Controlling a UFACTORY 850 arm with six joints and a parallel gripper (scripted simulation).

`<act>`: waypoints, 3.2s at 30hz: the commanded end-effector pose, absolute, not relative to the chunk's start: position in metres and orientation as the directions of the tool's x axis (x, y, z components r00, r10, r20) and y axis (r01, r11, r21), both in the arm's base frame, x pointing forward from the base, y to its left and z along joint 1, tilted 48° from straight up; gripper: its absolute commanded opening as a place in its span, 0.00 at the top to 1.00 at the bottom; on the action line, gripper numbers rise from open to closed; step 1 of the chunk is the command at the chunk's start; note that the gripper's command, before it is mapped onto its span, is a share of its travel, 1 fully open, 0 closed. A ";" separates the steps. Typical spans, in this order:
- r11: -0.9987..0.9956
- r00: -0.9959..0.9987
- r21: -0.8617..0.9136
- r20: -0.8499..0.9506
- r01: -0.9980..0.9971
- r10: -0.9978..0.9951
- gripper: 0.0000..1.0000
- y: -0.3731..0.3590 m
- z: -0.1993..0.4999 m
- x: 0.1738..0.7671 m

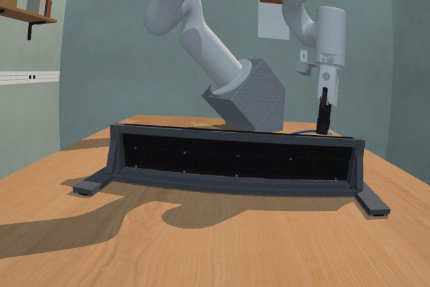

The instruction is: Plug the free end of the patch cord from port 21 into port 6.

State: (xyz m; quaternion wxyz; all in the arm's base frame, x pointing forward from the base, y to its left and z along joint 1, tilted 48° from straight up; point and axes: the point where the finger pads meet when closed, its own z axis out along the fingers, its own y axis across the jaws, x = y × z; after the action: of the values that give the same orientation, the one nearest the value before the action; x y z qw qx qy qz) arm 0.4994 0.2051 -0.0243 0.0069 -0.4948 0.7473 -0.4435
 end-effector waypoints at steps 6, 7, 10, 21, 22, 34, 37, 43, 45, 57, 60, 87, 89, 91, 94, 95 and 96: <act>0.209 -0.627 -0.744 0.337 -0.634 -0.703 1.00 0.202 -0.007 0.510; 0.223 -0.644 -0.755 0.321 -0.617 -0.694 1.00 0.201 -0.004 0.512; 0.265 -0.694 -0.784 0.272 -0.561 -0.666 1.00 0.199 0.004 0.517; 0.383 -0.827 -0.852 0.098 -0.357 -0.554 1.00 0.192 0.031 0.533; 0.394 -0.839 -0.857 0.077 -0.332 -0.539 1.00 0.191 0.034 0.535; 0.493 -0.921 -0.870 -0.167 -0.030 -0.352 1.00 0.182 0.070 0.557; 0.497 -0.923 -0.868 -0.186 -0.007 -0.337 1.00 0.181 0.072 0.558; 0.517 -0.925 -0.848 -0.284 0.119 -0.252 1.00 0.178 0.087 0.567; 0.520 -0.923 -0.840 -0.312 0.155 -0.228 1.00 0.177 0.091 0.570; 0.525 -0.902 -0.802 -0.409 0.284 -0.138 1.00 0.173 0.105 0.579; 0.525 -0.897 -0.794 -0.425 0.306 -0.122 1.00 0.172 0.108 0.580; 0.523 -0.888 -0.783 -0.448 0.336 -0.100 1.00 0.171 0.112 0.582; 0.523 -0.888 -0.783 -0.448 0.336 -0.100 1.00 0.171 0.112 0.582; 0.523 -0.888 -0.783 -0.448 0.336 -0.100 1.00 0.171 0.112 0.582; 0.524 -0.888 -0.783 -0.448 0.336 -0.099 1.00 0.171 0.112 0.582; 0.524 -0.888 -0.783 -0.448 0.336 -0.099 1.00 0.171 0.112 0.582; 0.524 -0.888 -0.783 -0.448 0.336 -0.099 1.00 0.171 0.112 0.582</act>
State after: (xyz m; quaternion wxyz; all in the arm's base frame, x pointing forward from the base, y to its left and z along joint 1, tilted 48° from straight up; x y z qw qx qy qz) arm 0.5821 0.1705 0.1111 0.2250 0.0702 0.8430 -0.4835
